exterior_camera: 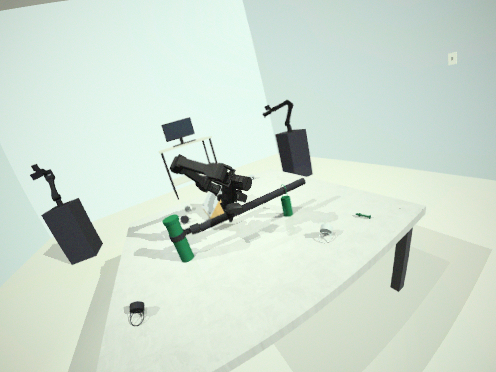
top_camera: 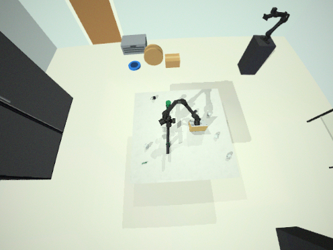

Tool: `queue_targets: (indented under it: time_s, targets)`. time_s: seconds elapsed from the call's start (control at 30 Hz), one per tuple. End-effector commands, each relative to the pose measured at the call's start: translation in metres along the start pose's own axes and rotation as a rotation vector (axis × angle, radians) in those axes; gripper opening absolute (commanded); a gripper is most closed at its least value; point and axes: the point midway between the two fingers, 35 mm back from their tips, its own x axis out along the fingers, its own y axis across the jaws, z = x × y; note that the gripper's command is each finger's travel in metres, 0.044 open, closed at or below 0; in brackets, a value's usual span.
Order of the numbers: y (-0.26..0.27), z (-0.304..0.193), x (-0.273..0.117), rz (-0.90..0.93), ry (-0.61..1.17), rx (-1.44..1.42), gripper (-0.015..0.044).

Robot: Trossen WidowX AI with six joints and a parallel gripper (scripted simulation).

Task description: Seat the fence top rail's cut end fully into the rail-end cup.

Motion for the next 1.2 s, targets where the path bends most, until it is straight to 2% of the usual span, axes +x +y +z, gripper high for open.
queue_targets:
  time_s: [0.0, 1.17]
  targets:
    - [-0.0011, -0.0048, -0.0016, -0.009, 0.012, -0.001, 0.0000]
    - [-0.0005, -0.0034, -0.0024, 0.000, 0.010, -0.001, 0.0000]
